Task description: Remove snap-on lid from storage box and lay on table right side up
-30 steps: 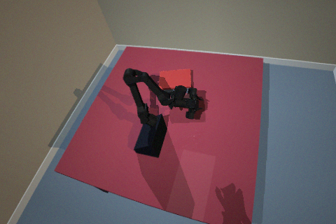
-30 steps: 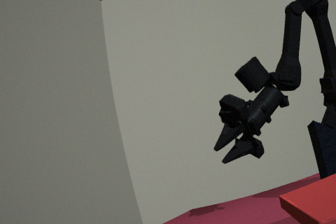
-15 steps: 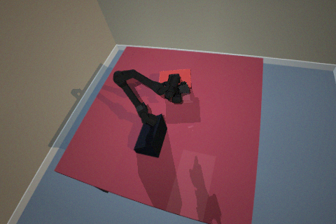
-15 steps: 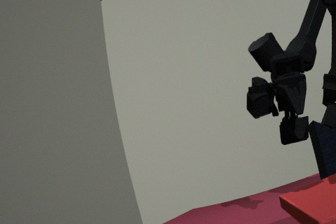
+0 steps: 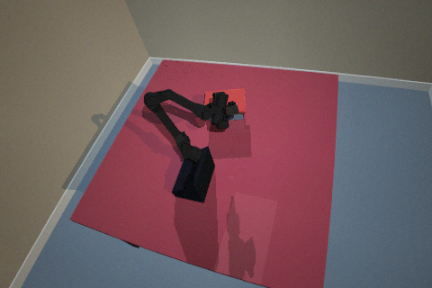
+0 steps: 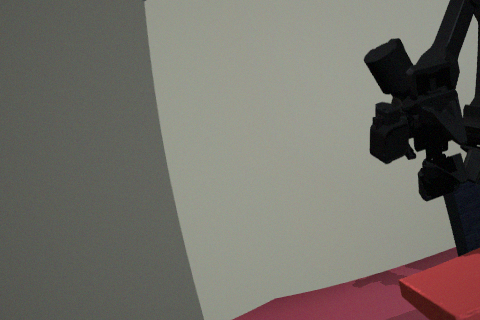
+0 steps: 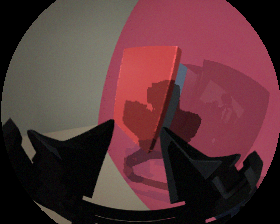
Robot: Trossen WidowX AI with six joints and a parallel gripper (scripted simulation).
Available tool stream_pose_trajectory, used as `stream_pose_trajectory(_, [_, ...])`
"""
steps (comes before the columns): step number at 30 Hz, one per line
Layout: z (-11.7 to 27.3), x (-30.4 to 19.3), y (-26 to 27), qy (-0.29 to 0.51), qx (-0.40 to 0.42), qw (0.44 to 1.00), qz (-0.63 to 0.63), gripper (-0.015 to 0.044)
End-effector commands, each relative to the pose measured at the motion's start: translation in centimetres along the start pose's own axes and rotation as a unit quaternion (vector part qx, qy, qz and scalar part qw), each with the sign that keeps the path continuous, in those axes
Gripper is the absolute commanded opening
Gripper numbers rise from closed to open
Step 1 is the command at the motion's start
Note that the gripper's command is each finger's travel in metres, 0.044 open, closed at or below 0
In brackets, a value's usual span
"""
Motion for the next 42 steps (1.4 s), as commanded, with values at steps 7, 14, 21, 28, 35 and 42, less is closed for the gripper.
stream_pose_trajectory(7, [-3.4, 0.2, -4.5, 0.006, -0.005, 1.000, -0.012, 0.0235])
stream_pose_trajectory(14, [-3.6, 0.2, -4.5, 0.005, -0.006, 1.000, -0.012, 0.0235])
stream_pose_trajectory(21, [-4.7, 0.4, -4.4, 0.003, -0.009, 1.000, -0.011, 0.0235])
stream_pose_trajectory(28, [-5.8, 0.4, -4.3, 0.002, -0.011, 1.000, -0.010, 0.0235])
stream_pose_trajectory(35, [-6.9, 0.4, -4.3, 0.001, -0.011, 1.000, -0.010, 0.0235])
stream_pose_trajectory(42, [-8.0, 0.3, -4.4, 0.002, -0.010, 1.000, -0.010, 0.0235])
Point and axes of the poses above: the point midway between the two fingers, 35 mm back from their tips, its own z axis back along the fingers, its own y axis across the jaws, x = y × z, the point moved 8 cm from there along z, back along the fingers, and after that the axes turned 10 degrees about -z, right-handed, at the moved point
